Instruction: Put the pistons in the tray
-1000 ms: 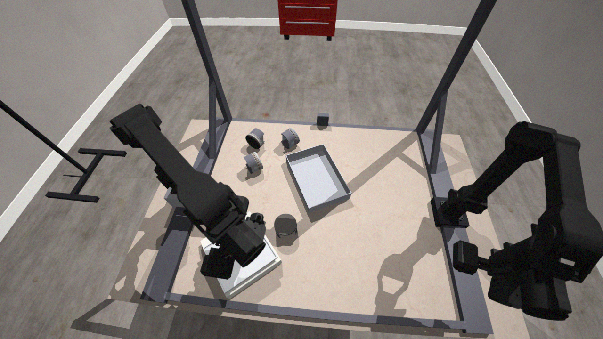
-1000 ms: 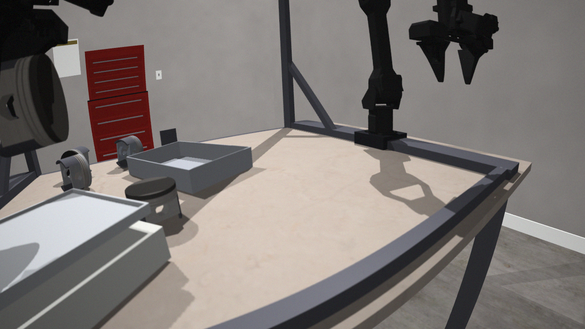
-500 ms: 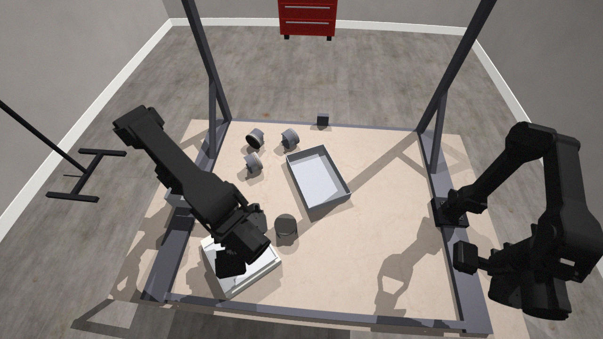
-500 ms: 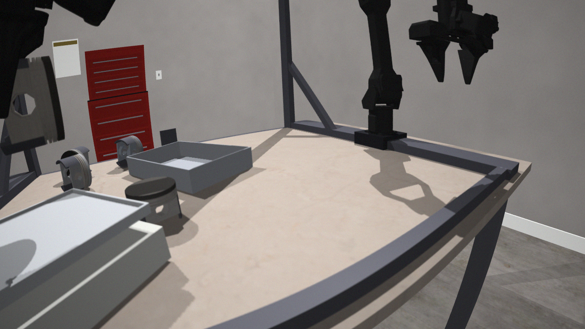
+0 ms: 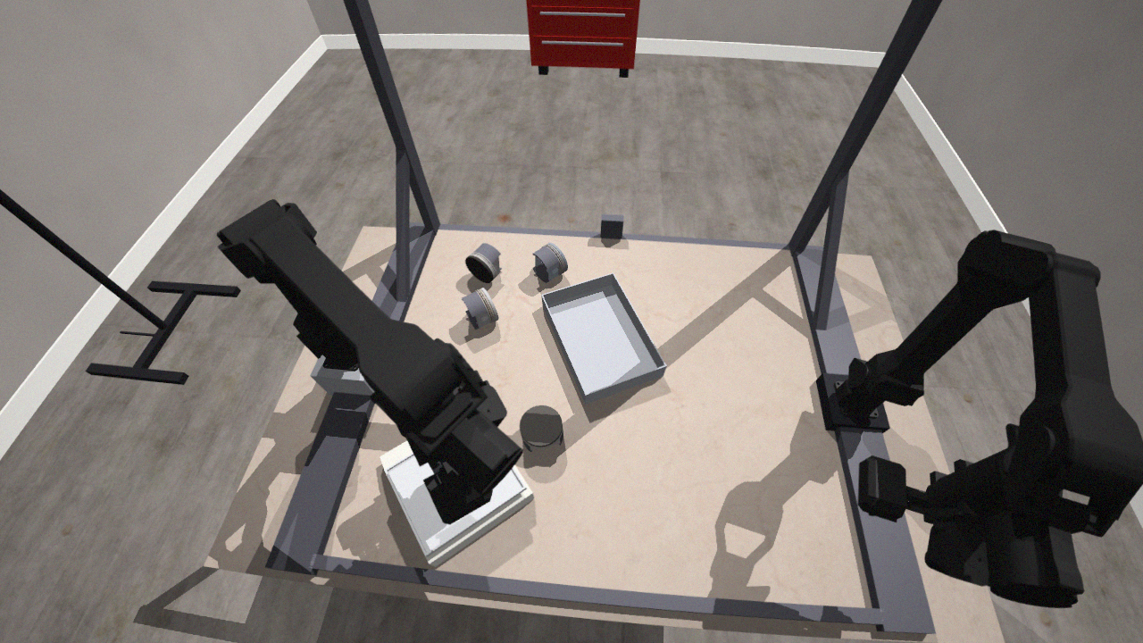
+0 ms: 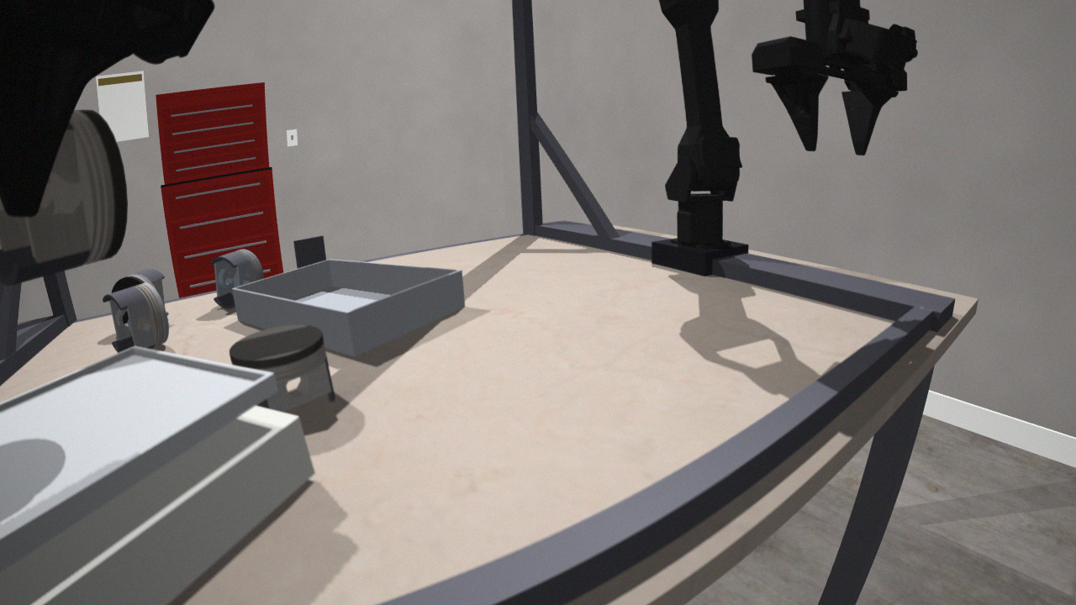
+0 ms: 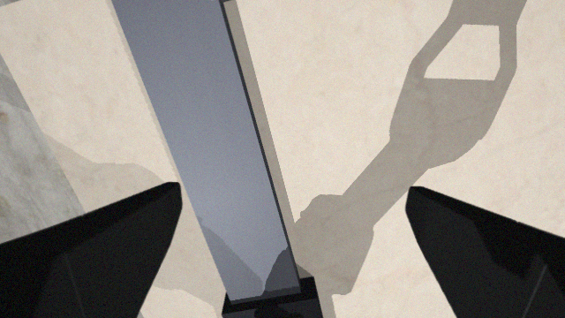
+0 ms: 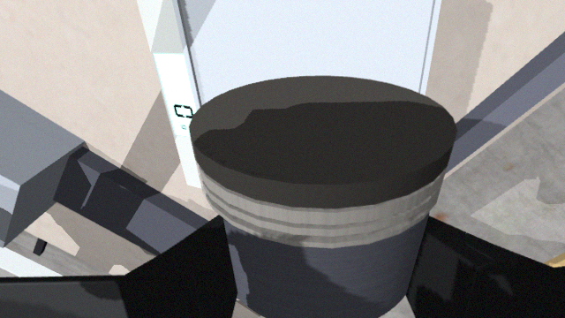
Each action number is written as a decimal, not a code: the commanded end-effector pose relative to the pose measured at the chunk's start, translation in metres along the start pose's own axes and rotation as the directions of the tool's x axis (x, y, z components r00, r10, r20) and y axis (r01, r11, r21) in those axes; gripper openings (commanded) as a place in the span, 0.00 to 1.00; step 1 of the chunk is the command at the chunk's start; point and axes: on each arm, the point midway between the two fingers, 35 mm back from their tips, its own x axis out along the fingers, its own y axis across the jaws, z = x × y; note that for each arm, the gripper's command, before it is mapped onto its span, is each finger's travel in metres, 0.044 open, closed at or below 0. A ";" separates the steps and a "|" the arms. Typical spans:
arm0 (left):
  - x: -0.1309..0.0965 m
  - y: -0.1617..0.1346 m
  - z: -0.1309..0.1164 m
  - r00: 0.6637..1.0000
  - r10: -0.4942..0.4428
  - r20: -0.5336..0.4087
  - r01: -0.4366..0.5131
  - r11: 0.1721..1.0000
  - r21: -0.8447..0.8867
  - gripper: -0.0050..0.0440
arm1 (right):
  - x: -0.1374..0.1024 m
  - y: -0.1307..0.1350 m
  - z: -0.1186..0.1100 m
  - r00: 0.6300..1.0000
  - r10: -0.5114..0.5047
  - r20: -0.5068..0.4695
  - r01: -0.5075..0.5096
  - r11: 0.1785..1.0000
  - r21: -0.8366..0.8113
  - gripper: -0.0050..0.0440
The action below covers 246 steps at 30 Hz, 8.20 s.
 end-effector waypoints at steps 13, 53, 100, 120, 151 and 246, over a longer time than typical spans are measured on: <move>-0.005 0.000 0.004 1.000 -0.001 0.018 0.001 1.000 0.002 0.92 | 0.000 0.000 -0.003 0.999 -0.046 -0.028 0.039 0.973 -0.229 0.43; -0.005 0.000 0.004 1.000 -0.001 0.018 0.001 1.000 0.002 0.92 | 0.065 -0.002 -0.002 0.999 -0.023 -0.034 0.014 0.973 -0.232 0.43; -0.005 0.000 0.004 1.000 -0.001 0.018 0.001 1.000 0.002 0.92 | 0.068 -0.005 0.000 0.999 -0.044 -0.026 0.036 0.973 -0.228 0.43; -0.005 0.000 0.004 1.000 -0.001 0.018 0.001 1.000 0.002 0.92 | 0.069 -0.005 0.000 0.999 -0.044 -0.026 0.036 0.973 -0.228 0.43; -0.005 0.000 0.004 1.000 -0.001 0.018 0.001 1.000 0.002 0.92 | 0.069 -0.005 0.001 0.999 -0.044 -0.026 0.036 0.973 -0.228 0.43; -0.005 0.000 0.004 1.000 -0.001 0.018 0.001 1.000 0.002 0.92 | 0.066 -0.005 0.000 0.999 -0.044 -0.026 0.036 0.973 -0.228 0.87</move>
